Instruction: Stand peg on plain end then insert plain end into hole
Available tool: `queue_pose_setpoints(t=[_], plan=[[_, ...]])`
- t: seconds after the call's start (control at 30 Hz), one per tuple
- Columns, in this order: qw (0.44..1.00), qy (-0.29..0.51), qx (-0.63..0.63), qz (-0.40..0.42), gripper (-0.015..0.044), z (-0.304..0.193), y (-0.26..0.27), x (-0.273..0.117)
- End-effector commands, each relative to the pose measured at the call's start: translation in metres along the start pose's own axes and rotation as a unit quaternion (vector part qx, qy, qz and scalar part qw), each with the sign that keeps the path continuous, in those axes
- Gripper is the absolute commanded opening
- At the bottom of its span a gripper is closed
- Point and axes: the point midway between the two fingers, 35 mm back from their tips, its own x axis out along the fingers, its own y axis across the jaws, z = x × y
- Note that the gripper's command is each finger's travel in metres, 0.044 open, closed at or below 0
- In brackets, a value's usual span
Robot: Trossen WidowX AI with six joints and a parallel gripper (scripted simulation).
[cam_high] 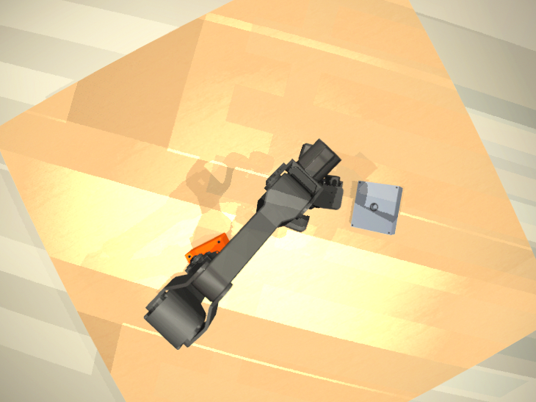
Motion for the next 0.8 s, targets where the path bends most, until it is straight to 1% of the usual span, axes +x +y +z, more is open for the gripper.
queue_pose_setpoints(t=[0.0,0.77], plan=[[1.000,-0.014,0.017,0.004,0.0000,0.010,0.003,0.000],[0.990,-0.089,0.113,0.008,0.0000,0.071,0.003,0.008]])
